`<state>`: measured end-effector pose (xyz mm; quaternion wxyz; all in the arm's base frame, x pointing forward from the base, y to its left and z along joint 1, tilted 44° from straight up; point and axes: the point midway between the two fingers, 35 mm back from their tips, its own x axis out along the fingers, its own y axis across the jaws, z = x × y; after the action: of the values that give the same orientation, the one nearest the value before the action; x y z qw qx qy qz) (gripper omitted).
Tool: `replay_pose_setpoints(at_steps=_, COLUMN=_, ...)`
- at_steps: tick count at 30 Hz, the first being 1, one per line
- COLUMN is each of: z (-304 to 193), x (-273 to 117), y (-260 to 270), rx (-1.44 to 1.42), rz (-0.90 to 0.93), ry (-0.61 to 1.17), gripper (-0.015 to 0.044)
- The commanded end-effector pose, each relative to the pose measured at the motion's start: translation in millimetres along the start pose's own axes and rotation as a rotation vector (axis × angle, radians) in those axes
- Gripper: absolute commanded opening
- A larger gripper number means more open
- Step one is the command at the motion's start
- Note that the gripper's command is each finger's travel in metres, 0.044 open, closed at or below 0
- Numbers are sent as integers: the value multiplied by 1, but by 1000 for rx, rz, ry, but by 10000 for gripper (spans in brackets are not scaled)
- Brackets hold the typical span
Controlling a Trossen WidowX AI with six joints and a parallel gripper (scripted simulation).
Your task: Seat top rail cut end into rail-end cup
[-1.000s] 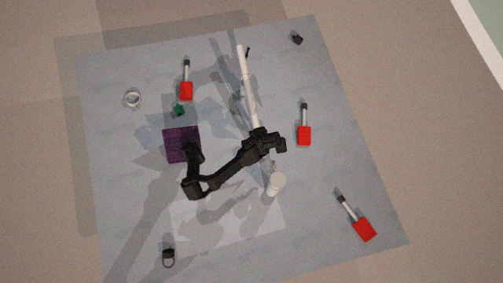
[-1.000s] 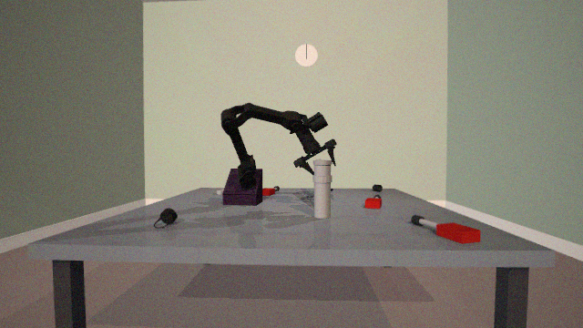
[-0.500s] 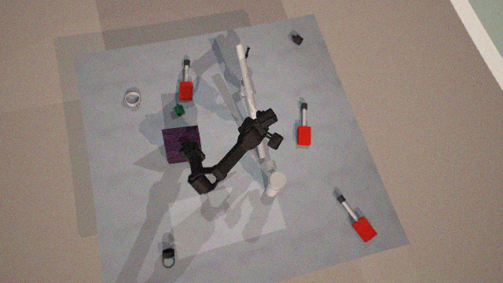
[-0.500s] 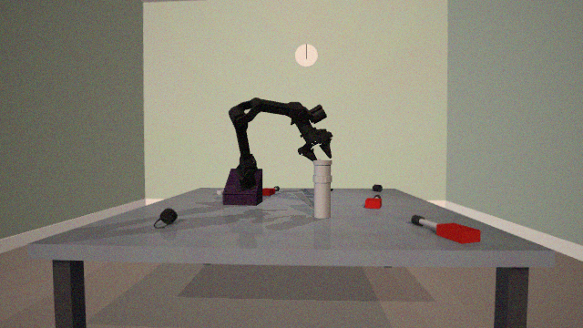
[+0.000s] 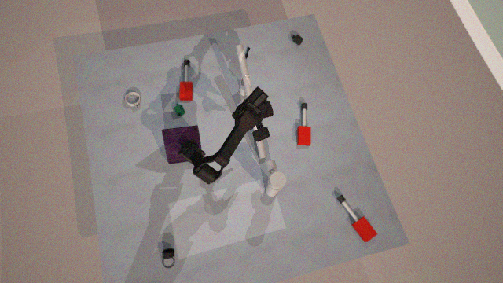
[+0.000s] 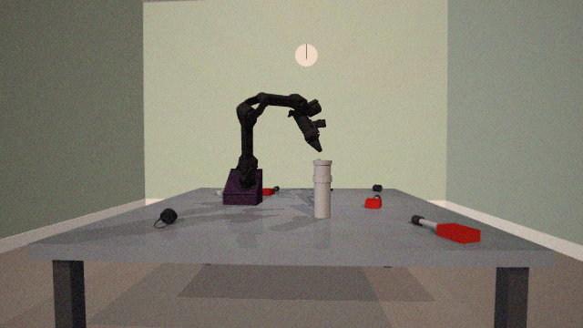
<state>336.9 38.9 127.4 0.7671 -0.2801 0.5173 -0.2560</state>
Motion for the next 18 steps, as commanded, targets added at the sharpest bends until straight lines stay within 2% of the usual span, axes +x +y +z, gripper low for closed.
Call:
replay_pose_setpoints(at_steps=1, z=1, x=-2, y=6, rx=65, rz=-14, ry=3, gripper=440)
replay_pose_setpoints(at_steps=5, z=0, x=-1, y=6, rx=47, rz=-13, ry=9, gripper=440)
replay_pose_setpoints(at_steps=8, z=-2, x=7, y=10, rx=-109, rz=-6, ry=56, gripper=440)
replay_pose_setpoints(at_steps=13, z=-11, x=35, y=23, rx=-617, rz=70, ry=206, gripper=440)
replay_pose_setpoints(at_steps=18, z=-26, x=64, y=35, rx=-1144, rz=241, ry=338, gripper=440)
